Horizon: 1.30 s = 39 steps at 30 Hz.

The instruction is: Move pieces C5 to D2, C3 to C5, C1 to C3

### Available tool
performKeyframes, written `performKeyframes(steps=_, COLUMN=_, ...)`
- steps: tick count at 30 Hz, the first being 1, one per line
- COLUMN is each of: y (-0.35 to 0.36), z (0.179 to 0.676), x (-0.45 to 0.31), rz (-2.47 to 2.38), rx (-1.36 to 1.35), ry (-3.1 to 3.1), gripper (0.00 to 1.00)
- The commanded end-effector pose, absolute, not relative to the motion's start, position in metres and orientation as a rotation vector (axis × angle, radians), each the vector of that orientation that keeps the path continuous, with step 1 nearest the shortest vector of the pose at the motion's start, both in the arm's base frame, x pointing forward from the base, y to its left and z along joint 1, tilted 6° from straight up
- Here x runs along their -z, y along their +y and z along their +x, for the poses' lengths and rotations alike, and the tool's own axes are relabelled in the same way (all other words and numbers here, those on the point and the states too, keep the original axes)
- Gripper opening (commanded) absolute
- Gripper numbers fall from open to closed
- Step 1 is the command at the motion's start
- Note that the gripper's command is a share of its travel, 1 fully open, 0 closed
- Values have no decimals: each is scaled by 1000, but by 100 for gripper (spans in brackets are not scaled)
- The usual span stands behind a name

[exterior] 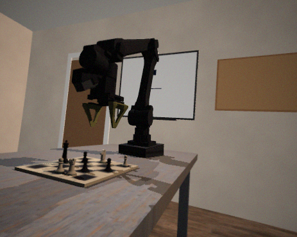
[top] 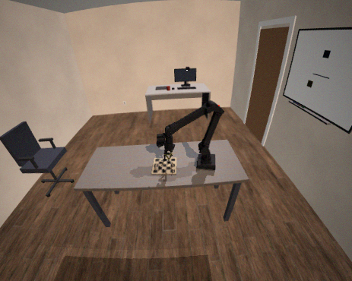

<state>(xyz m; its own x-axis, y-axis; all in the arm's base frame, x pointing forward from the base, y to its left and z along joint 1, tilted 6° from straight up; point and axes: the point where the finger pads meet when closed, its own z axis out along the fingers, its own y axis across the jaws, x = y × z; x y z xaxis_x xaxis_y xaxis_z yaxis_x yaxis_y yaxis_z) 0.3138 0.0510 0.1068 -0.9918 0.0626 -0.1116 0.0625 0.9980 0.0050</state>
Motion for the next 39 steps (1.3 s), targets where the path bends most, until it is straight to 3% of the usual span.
performKeyframes(steps=1, y=57, z=355, x=-126, rz=489, rx=-36, ry=2943, gripper=100)
performKeyframes(steps=19, y=71, z=463, x=-124, rz=1608, rx=-130, ry=2572, gripper=100)
performKeyframes(steps=29, y=66, z=458, x=-115, rz=2122, rx=-144, ry=2187, gripper=100)
performKeyframes(steps=30, y=66, z=456, x=-114, rz=2165, rx=-143, ry=2143, gripper=32)
performKeyframes(steps=39, y=66, z=458, x=-118, rz=2250, rx=-151, ry=2042, gripper=32)
